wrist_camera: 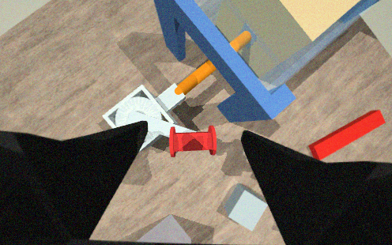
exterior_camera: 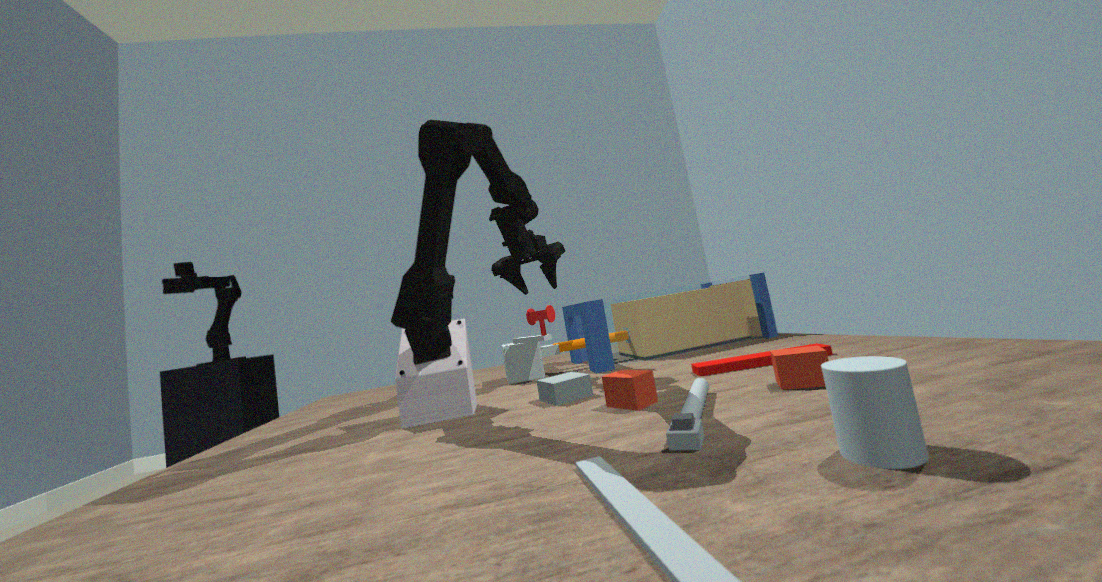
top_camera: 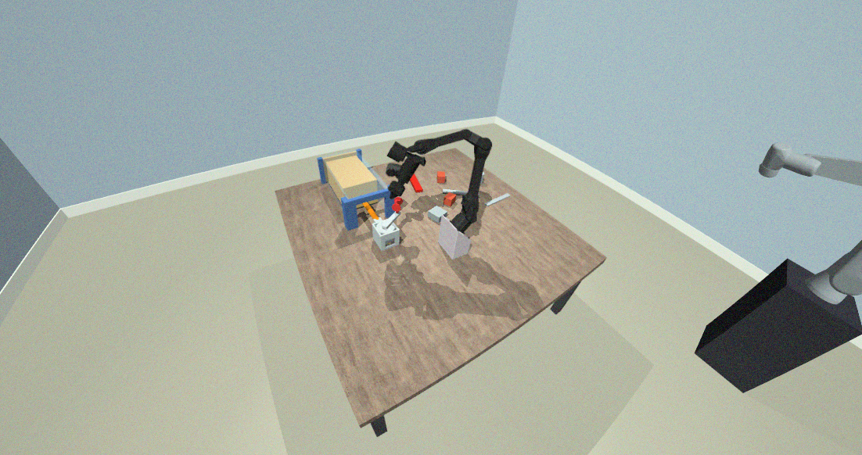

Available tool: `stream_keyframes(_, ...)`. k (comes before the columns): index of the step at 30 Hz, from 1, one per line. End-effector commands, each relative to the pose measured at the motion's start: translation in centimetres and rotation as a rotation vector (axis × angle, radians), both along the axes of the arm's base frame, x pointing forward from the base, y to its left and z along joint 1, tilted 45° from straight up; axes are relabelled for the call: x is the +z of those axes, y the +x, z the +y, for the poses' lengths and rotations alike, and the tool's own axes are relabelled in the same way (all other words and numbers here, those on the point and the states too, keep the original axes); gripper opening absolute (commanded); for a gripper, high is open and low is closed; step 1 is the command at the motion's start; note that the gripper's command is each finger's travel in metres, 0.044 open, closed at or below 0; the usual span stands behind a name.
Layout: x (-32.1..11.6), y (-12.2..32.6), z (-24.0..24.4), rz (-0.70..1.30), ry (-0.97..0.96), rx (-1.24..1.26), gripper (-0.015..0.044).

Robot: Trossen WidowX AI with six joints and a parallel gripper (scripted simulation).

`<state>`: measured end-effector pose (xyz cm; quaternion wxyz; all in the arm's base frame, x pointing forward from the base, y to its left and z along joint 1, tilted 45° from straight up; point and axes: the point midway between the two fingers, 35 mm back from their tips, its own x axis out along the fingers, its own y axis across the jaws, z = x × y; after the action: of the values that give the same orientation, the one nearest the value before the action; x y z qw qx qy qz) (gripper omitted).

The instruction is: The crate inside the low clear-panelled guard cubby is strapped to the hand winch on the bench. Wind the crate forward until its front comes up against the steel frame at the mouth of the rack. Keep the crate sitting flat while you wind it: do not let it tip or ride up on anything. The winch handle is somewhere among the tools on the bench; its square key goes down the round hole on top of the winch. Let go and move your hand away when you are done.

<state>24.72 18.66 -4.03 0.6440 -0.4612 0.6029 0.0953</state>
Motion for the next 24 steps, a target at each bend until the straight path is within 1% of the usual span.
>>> stream_keyframes(1,-0.3,-0.1,-0.6,0.000,-0.005,0.006,0.0440)
stream_keyframes(24,-3.2,-0.1,-3.1,0.001,-0.004,0.006,0.0440)
